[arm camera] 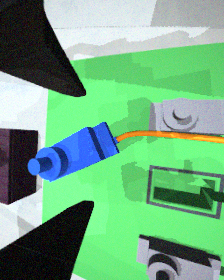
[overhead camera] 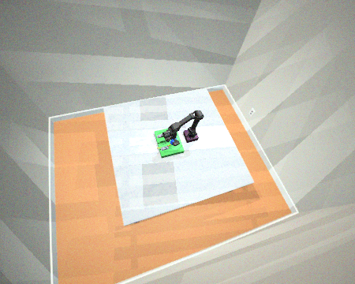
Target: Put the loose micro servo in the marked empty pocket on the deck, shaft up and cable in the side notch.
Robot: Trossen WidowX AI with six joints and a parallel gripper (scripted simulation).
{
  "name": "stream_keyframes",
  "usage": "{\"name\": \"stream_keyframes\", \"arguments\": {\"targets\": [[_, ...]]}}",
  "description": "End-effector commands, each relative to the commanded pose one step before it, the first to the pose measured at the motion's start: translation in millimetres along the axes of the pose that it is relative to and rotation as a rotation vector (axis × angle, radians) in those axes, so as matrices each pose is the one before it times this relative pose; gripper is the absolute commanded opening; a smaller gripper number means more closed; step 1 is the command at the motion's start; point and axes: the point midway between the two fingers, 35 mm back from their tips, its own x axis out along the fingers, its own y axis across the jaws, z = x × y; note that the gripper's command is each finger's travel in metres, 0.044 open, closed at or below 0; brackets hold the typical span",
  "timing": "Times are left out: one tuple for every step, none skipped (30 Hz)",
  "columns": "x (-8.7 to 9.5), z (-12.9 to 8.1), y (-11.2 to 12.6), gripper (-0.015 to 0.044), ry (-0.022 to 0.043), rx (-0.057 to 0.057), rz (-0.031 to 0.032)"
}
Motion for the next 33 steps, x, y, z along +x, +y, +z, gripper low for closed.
{"name": "stream_keyframes", "arguments": {"targets": [[6.57, -2.30, -0.38, 0.0414, 0.01244, -0.0062, -0.00153], [0.00, 0.00, 0.00, 0.0387, 0.00000, 0.0000, 0.00000], [0.00, 0.00, 0.00, 0.0361, 0.00000, 0.0000, 0.00000], [0.00, 0.00, 0.00, 0.0335, 0.00000, 0.0000, 0.00000], [0.00, 0.00, 0.00, 0.0309, 0.00000, 0.0000, 0.00000], [0.00, 0.00, 0.00, 0.0282, 0.00000, 0.0000, 0.00000], [0.00, 0.00, 0.00, 0.0256, 0.00000, 0.0000, 0.00000], [0.00, 0.00, 0.00, 0.0230, 0.00000, 0.0000, 0.00000], [0.00, 0.00, 0.00, 0.0204, 0.00000, 0.0000, 0.00000], [0.00, 0.00, 0.00, 0.0177, 0.00000, 0.0000, 0.00000], [0.00, 0.00, 0.00, 0.0151, 0.00000, 0.0000, 0.00000], [0.00, 0.00, 0.00, 0.0145, 0.00000, 0.0000, 0.00000], [0.00, 0.00, 0.00, 0.0138, 0.00000, 0.0000, 0.00000], [0.00, 0.00, 0.00, 0.0131, 0.00000, 0.0000, 0.00000], [0.00, 0.00, 0.00, 0.0125, 0.00000, 0.0000, 0.00000], [0.00, 0.00, 0.00, 0.0118, 0.00000, 0.0000, 0.00000], [0.00, 0.00, 0.00, 0.0111, 0.00000, 0.0000, 0.00000], [-0.80, 0.03, -0.01, 0.0085, 0.00000, 0.0000, 0.00000], [-1.67, 0.06, -0.02, 0.0059, -0.00001, 0.0000, 0.00000], [-2.24, 0.06, -0.03, 0.0032, -0.00001, 0.0000, 0.00000], [-2.93, 0.05, -0.04, 0.0006, -0.00002, 0.0000, 0.00000], [-3.68, -0.16, -0.03, 0.0000, 0.00000, 0.0000, 0.00000], [-4.33, -0.75, -0.01, 0.0000, 0.00005, 0.0000, 0.00000], [-4.93, -1.74, -0.01, 0.0000, 0.00012, 0.0000, 0.00000], [-3.99, -2.19, -0.02, 0.0000, 0.00016, 0.0000, 0.00000], [-2.98, -2.26, -0.03, 0.0000, 0.00016, 0.0000, 0.00000], [-1.37, -1.45, -0.03, 0.0000, 0.00011, 0.0000, 0.00000], [-0.80, -1.27, -0.04, 0.0000, 0.00009, 0.0000, 0.00000], [-0.22, -0.64, -0.04, 0.0000, 0.00005, 0.0000, 0.00000], [-0.05, -0.42, -0.04, 0.0000, 0.00003, 0.0000, 0.00000], [-0.02, -0.44, -0.04, 0.0000, 0.00003, 0.0000, 0.00000], [0.00, -0.58, -0.04, 0.0000, 0.00004, 0.0000, 0.00000], [0.00, -0.67, -0.04, 0.0000, 0.00005, 0.0000, 0.00000]]}}
